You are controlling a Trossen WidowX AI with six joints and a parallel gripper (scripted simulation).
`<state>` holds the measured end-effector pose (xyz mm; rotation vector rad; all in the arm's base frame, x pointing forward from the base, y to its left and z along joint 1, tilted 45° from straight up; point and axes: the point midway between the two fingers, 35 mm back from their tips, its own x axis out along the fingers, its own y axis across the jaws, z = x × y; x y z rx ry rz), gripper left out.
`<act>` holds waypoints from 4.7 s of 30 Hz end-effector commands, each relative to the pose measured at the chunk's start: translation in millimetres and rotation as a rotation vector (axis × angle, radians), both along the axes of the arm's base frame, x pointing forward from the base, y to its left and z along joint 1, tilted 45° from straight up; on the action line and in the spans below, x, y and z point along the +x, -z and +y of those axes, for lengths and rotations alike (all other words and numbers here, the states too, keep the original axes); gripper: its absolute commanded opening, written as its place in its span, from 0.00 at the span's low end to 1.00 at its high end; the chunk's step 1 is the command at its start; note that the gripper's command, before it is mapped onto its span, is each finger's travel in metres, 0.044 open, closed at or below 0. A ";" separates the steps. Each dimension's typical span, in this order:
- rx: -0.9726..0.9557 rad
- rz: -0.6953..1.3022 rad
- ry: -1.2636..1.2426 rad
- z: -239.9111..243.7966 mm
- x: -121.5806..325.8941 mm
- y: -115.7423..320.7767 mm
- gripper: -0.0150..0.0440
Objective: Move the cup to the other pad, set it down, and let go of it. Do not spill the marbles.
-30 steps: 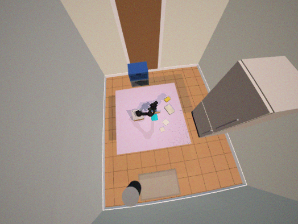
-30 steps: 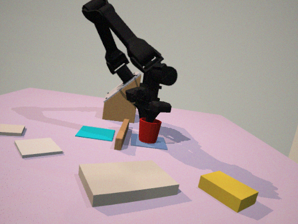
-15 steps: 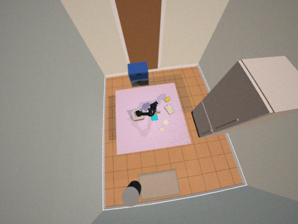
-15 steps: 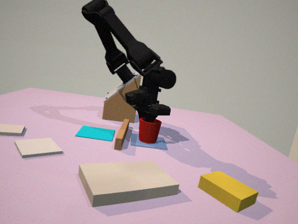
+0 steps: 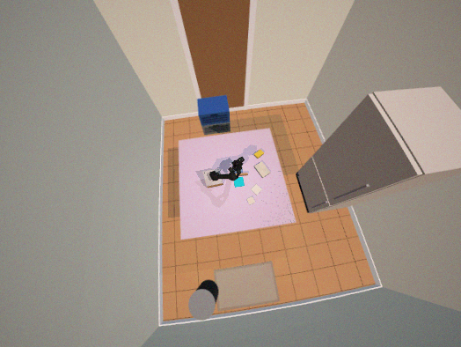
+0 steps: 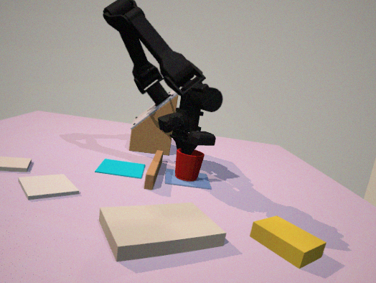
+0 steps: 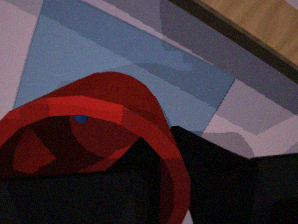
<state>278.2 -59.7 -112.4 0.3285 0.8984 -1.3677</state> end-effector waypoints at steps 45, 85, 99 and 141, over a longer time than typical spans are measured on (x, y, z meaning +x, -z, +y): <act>-0.008 0.012 -0.007 44.7 -3.7 -40.7 0.25; -0.004 0.006 -0.003 -5.4 -17.7 -90.7 0.25; -0.005 0.007 -0.003 -24.8 -22.5 -111.2 0.25; -0.009 0.007 -0.002 -77.8 -35.3 -164.7 0.25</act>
